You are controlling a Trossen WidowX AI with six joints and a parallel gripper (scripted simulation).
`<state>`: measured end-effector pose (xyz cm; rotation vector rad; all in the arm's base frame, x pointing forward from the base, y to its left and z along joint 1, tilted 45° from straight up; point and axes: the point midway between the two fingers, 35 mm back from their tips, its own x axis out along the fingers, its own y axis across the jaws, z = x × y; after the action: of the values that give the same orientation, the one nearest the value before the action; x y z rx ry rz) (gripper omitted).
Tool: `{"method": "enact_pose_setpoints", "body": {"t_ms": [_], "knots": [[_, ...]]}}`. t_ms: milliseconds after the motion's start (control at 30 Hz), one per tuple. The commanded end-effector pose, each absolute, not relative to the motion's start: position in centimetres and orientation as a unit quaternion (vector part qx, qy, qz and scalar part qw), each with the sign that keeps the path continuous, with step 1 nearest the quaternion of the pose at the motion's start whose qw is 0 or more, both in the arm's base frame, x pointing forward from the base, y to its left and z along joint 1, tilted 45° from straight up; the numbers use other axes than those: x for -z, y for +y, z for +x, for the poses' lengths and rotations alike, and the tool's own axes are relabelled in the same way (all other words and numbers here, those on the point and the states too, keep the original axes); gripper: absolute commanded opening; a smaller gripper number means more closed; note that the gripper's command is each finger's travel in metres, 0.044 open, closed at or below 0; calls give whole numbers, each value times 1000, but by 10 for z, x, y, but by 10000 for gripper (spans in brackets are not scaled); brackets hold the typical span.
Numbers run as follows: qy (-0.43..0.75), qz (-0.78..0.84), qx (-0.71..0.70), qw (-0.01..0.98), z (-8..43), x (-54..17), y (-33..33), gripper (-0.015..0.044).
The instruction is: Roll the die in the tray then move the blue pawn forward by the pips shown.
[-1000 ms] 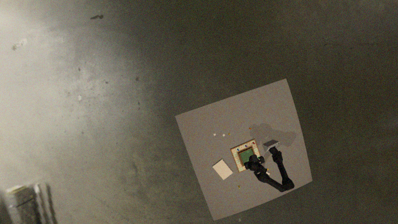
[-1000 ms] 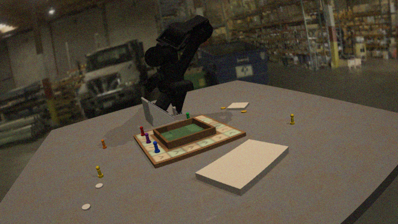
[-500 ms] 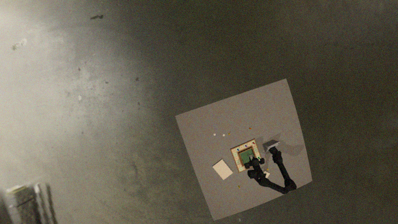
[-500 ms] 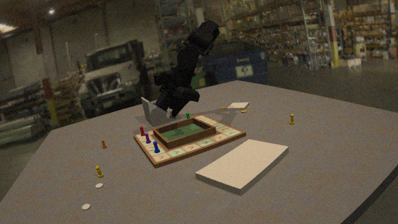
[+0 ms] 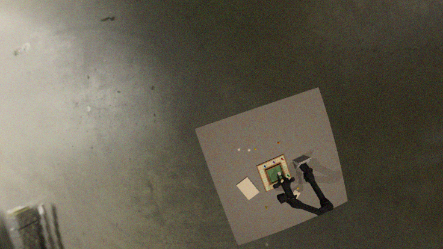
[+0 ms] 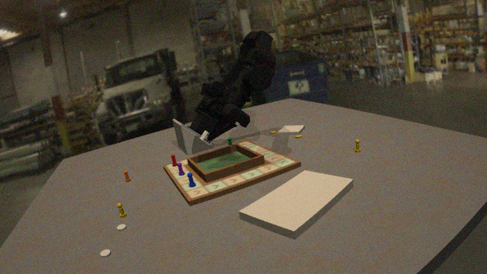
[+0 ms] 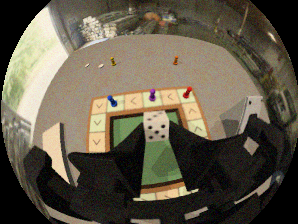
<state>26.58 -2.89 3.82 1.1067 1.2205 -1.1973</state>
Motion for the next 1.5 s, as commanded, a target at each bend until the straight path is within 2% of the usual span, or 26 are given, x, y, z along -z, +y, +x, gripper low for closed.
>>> {"method": "enact_pose_setpoints", "body": {"t_ms": [0, 100, 767, 1067, 1300, 1333, 1467], "knots": [[497, 464, 505, 532, 274, -61, -32, 0], [497, 464, 505, 532, 278, -81, -33, 0], [500, 464, 502, 532, 276, -78, -32, 0], [500, 464, 502, 532, 277, -80, -33, 236], [497, 463, 505, 532, 278, -107, -60, 420], [504, 465, 502, 527, 278, -105, -60, 440], [617, 514, 421, 421, 272, -76, -51, 440]]}}
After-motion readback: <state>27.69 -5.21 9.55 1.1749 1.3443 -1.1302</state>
